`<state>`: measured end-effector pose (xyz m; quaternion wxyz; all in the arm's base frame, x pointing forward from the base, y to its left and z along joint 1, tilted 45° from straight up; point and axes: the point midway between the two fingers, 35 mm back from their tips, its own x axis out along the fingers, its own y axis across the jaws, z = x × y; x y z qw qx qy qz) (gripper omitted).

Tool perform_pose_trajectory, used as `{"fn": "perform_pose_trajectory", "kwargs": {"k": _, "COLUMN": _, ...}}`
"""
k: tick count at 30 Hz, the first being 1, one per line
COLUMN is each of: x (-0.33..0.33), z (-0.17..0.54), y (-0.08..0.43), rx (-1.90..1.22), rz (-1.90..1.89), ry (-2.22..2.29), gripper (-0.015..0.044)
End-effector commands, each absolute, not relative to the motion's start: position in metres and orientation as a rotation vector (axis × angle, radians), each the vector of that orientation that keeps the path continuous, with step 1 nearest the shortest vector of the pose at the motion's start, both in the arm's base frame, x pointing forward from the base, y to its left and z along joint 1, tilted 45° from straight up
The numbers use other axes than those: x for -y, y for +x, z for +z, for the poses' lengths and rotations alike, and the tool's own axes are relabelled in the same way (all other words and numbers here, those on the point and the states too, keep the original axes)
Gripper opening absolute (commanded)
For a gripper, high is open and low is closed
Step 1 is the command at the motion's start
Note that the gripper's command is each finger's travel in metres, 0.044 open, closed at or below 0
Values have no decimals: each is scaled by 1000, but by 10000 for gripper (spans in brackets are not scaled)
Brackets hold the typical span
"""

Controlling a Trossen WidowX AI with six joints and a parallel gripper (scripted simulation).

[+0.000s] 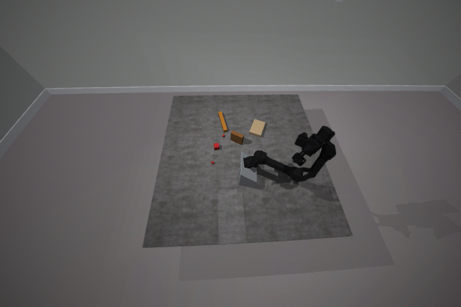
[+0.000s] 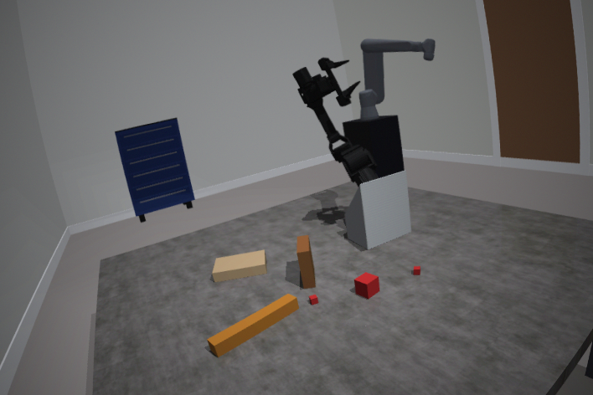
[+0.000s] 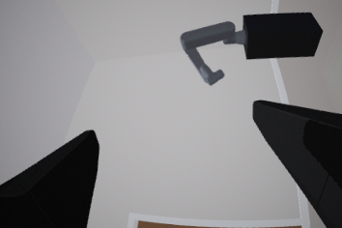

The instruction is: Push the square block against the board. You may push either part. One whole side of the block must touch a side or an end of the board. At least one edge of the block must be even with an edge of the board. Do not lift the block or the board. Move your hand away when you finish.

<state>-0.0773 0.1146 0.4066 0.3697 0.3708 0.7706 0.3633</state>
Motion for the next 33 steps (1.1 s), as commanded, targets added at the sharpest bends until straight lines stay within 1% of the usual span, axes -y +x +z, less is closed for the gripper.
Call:
{"fn": "perform_pose_trajectory", "kwargs": {"k": 1, "x": -115, "z": 407, "y": -77, "rx": -1977, "rz": 932, "ry": 952, "gripper": 374}}
{"fn": "perform_pose_trajectory", "kwargs": {"k": 4, "x": -120, "z": 405, "y": -71, "rx": -1970, "rz": 907, "ry": 956, "gripper": 295}}
{"fn": "perform_pose_trajectory", "kwargs": {"k": 15, "x": -186, "z": 353, "y": 28, "rx": -1844, "rz": 501, "ry": 982, "gripper": 6}}
{"fn": "perform_pose_trajectory", "kwargs": {"k": 23, "x": -210, "z": 298, "y": 98, "rx": -1748, "rz": 212, "ry": 945, "gripper": 0}}
{"fn": "perform_pose_trajectory", "kwargs": {"k": 33, "x": -209, "z": 223, "y": 173, "rx": -1627, "rz": -120, "ry": 882, "gripper": 0}}
